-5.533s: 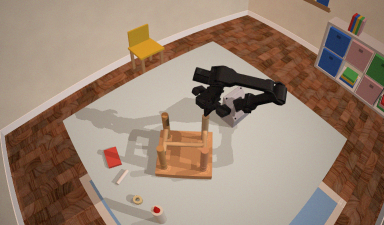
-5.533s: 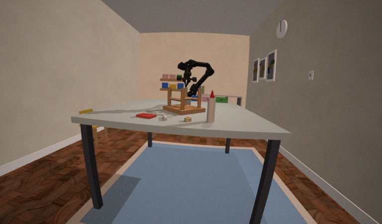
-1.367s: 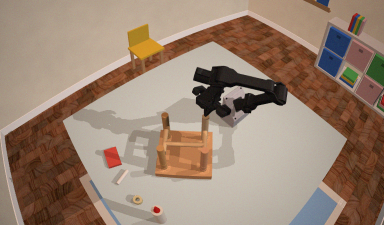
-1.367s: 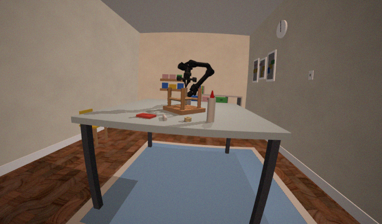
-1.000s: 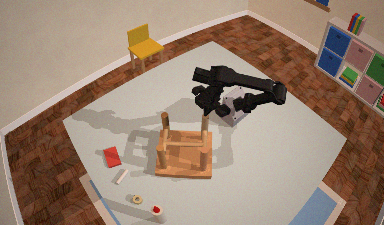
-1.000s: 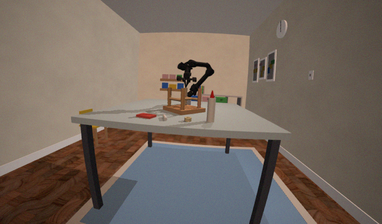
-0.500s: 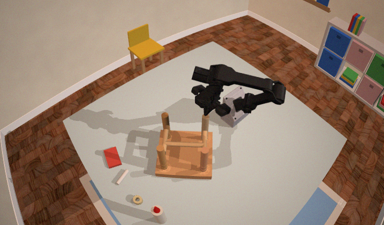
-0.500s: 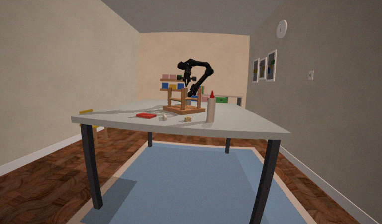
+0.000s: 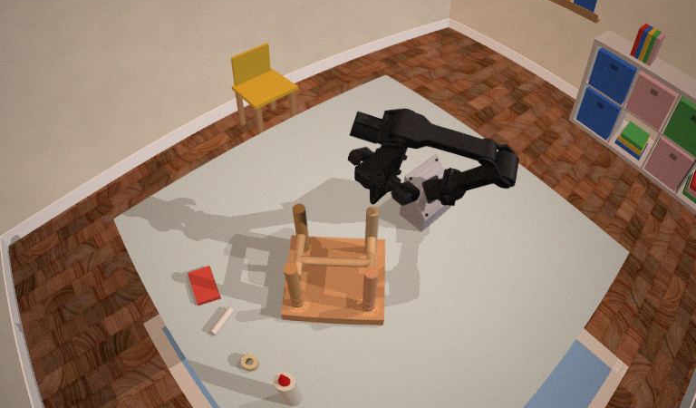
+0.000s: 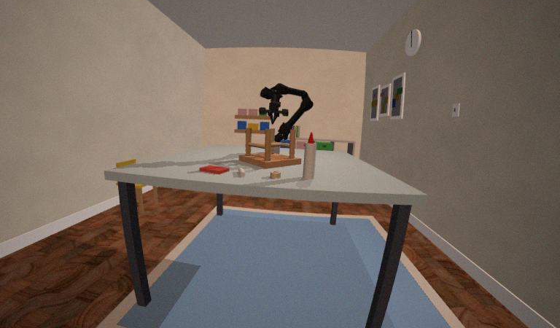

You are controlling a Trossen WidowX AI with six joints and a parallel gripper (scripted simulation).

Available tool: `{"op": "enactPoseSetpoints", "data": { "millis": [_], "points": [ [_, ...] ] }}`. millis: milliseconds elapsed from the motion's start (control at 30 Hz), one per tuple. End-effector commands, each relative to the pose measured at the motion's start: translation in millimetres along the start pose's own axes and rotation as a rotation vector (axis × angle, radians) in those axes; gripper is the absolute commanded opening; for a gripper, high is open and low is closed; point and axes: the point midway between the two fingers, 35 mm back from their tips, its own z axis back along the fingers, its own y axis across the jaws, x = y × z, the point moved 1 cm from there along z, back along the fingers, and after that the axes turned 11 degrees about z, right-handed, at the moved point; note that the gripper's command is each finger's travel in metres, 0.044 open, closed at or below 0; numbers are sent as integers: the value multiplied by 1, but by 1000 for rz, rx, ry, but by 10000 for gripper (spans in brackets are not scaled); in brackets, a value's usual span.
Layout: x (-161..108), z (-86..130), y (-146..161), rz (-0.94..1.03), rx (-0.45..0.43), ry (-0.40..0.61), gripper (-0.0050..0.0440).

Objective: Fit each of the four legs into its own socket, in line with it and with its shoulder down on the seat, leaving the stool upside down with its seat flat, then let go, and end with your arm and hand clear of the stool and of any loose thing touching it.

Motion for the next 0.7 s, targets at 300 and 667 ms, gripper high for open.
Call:
{"op": "enactPoseSetpoints", "data": {
  "millis": [300,667],
  "points": [
    [98,-17,-35,8,-63,-66,0],
    [204,-56,-40,14,-31,-168,0]
  ]
}}
